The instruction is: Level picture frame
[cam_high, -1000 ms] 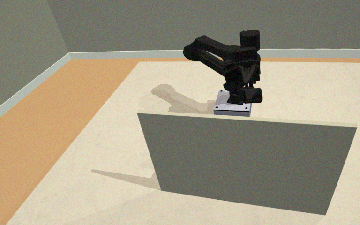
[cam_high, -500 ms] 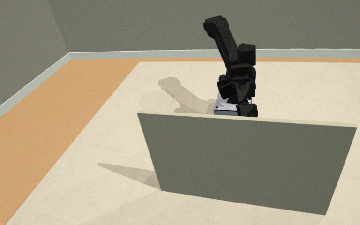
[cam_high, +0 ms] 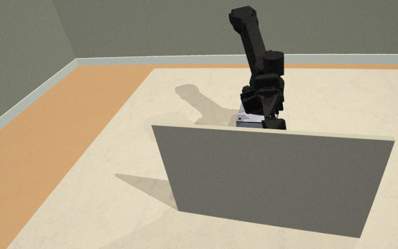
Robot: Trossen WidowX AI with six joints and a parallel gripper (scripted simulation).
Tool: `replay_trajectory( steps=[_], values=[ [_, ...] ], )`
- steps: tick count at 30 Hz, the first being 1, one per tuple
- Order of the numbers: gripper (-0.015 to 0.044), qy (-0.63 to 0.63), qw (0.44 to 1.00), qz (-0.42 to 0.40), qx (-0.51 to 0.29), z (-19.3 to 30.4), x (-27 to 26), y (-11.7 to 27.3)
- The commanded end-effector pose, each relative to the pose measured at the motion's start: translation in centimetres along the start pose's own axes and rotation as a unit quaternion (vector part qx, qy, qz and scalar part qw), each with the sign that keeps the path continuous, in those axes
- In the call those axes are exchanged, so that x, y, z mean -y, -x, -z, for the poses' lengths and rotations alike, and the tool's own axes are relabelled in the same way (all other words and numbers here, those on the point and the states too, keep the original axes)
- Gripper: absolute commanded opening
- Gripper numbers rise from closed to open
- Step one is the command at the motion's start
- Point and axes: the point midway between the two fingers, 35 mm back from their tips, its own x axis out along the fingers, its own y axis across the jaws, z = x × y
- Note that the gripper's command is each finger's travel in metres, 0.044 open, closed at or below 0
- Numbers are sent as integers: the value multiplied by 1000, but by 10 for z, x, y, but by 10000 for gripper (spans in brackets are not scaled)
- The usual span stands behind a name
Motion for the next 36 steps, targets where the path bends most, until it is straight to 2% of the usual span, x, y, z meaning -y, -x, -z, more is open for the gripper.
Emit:
replay_trajectory(
  steps=[1, 8, 36],
  values=[
    [260, -5, 1000, -5, -2, 2, -4, -23],
    [260, -8, 1000, -11, -2, -2, 3, -60],
    [260, -8, 1000, -12, -2, -1, 2, -74]
  ],
)
